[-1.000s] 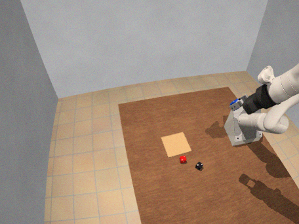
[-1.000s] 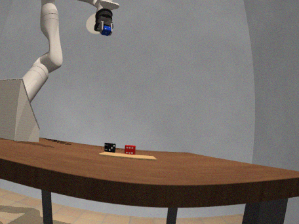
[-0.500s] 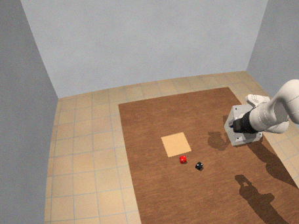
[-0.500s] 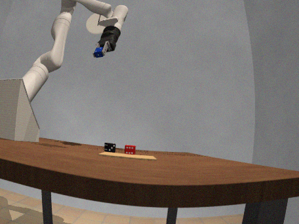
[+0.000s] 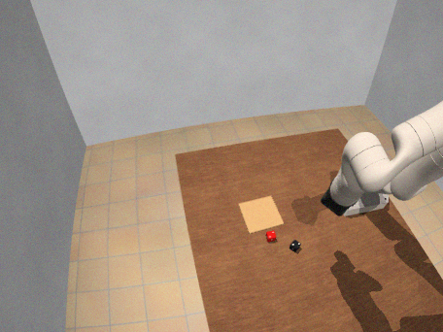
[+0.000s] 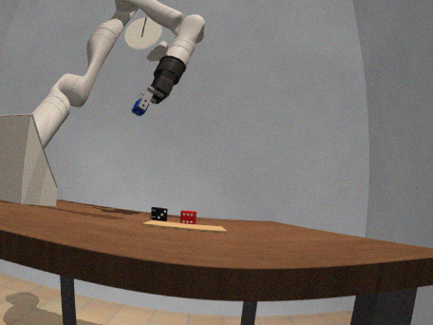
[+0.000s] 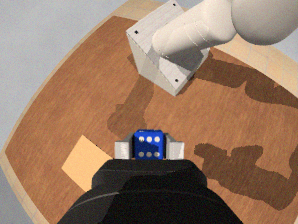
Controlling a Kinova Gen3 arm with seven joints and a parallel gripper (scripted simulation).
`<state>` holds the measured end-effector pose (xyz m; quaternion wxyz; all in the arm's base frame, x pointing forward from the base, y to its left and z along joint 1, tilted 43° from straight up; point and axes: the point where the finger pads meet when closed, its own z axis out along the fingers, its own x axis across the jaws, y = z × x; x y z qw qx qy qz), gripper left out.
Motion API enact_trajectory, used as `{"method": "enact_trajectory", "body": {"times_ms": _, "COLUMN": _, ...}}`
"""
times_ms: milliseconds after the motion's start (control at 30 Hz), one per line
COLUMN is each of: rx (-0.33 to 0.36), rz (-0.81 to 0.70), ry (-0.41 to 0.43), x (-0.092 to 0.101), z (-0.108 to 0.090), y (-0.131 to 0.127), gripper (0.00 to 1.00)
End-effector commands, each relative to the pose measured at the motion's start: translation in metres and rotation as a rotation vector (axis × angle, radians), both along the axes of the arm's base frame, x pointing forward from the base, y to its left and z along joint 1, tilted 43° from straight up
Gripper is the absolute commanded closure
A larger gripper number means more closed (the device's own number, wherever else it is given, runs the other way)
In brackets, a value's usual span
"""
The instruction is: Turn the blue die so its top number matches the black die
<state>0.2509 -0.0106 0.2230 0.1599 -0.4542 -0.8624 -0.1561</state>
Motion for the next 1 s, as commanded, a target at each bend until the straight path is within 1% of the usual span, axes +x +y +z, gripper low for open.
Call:
{"method": "enact_trajectory", "body": {"times_ms": 0, "rx": 0.039, "rz": -0.008, "ry": 0.053, "x": -0.003, "z": -0.011, "y": 0.009, "gripper": 0.43}}
{"method": "enact_trajectory", "body": {"times_ms": 133, "rx": 0.13, "rz": -0.272, "ry": 0.231, "x": 0.006, "z": -0.042, "y": 0.028, "gripper": 0.43}}
{"method": "enact_trajectory", "body": {"times_ms": 167, "rx": 0.132, "rz": -0.275, "ry": 0.233, "x": 0.006, "z": -0.042, "y": 0.028, "gripper": 0.43}}
{"method": "enact_trajectory", "body": {"times_ms": 267, "rx": 0.205, "rz": -0.473, "ry": 0.37, "x": 0.014, "z": -0.063, "y": 0.04, "gripper": 0.43}}
{"method": "enact_trajectory", "body": {"times_ms": 300, "rx": 0.206, "rz": -0.475, "ry": 0.372, "x": 0.014, "z": -0.063, "y": 0.04, "gripper": 0.43}}
{"method": "enact_trajectory", "body": {"times_ms": 400, "rx": 0.279, "rz": -0.659, "ry": 0.505, "x": 0.024, "z": -0.081, "y": 0.05, "gripper": 0.43}}
{"method": "enact_trajectory", "body": {"times_ms": 433, "rx": 0.284, "rz": -0.67, "ry": 0.513, "x": 0.025, "z": -0.082, "y": 0.05, "gripper": 0.43}}
{"method": "enact_trajectory", "body": {"times_ms": 500, "rx": 0.337, "rz": -0.792, "ry": 0.605, "x": 0.033, "z": -0.093, "y": 0.055, "gripper": 0.43}}
{"method": "enact_trajectory", "body": {"times_ms": 600, "rx": 0.338, "rz": -0.795, "ry": 0.608, "x": 0.033, "z": -0.093, "y": 0.056, "gripper": 0.43}}
{"method": "enact_trajectory", "body": {"times_ms": 700, "rx": 0.419, "rz": -0.969, "ry": 0.746, "x": 0.046, "z": -0.108, "y": 0.061, "gripper": 0.43}}
{"method": "enact_trajectory", "body": {"times_ms": 733, "rx": 0.422, "rz": -0.976, "ry": 0.751, "x": 0.046, "z": -0.108, "y": 0.061, "gripper": 0.43}}
{"method": "enact_trajectory", "body": {"times_ms": 800, "rx": 0.479, "rz": -1.087, "ry": 0.845, "x": 0.056, "z": -0.117, "y": 0.062, "gripper": 0.43}}
{"method": "enact_trajectory", "body": {"times_ms": 833, "rx": 0.48, "rz": -1.089, "ry": 0.848, "x": 0.056, "z": -0.117, "y": 0.062, "gripper": 0.43}}
{"method": "enact_trajectory", "body": {"times_ms": 900, "rx": 0.538, "rz": -1.196, "ry": 0.943, "x": 0.066, "z": -0.126, "y": 0.063, "gripper": 0.43}}
{"method": "enact_trajectory", "body": {"times_ms": 933, "rx": 0.539, "rz": -1.197, "ry": 0.944, "x": 0.066, "z": -0.126, "y": 0.063, "gripper": 0.43}}
{"method": "enact_trajectory", "body": {"times_ms": 967, "rx": 0.568, "rz": -1.248, "ry": 0.992, "x": 0.071, "z": -0.13, "y": 0.062, "gripper": 0.43}}
